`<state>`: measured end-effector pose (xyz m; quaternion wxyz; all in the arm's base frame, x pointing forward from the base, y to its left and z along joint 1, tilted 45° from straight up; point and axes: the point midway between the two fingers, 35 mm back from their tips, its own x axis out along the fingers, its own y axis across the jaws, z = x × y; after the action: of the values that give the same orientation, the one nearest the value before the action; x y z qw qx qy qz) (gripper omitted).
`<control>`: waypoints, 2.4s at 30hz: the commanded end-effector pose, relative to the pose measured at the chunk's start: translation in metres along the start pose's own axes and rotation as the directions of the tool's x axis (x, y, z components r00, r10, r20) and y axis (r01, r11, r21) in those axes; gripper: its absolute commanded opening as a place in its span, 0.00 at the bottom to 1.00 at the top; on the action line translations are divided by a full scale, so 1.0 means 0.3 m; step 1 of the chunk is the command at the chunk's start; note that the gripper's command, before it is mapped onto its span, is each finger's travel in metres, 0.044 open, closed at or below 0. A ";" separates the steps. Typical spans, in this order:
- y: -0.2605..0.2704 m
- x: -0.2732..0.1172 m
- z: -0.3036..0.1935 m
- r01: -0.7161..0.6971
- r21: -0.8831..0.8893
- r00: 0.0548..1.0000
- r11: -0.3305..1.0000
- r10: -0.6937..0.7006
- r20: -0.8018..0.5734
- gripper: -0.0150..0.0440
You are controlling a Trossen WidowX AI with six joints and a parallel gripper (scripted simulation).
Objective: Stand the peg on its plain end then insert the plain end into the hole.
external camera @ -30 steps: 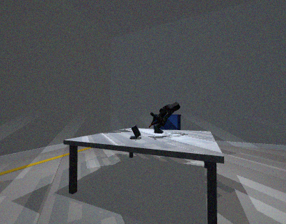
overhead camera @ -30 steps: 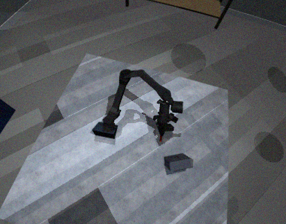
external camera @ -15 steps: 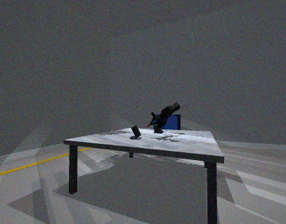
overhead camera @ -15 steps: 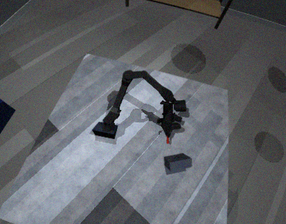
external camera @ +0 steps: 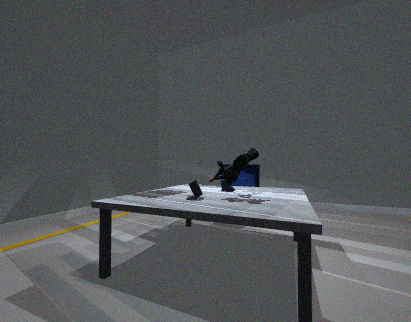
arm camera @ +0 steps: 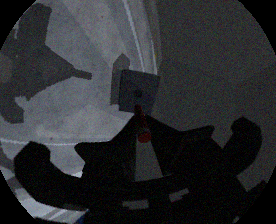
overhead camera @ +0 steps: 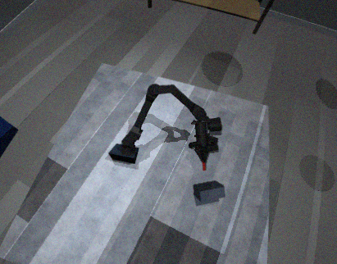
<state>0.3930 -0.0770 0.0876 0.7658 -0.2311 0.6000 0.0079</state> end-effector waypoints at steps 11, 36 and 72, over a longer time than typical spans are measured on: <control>-0.016 0.088 0.017 0.027 -0.014 1.000 1.000 -0.027 0.003 0.25; -0.022 0.197 0.028 0.046 -0.013 0.999 0.999 -0.046 0.007 0.25; -0.025 0.257 0.027 0.043 -0.009 0.999 0.999 -0.043 0.008 0.25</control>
<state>0.4228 -0.1002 0.0216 0.7662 -0.2465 0.5934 -0.0056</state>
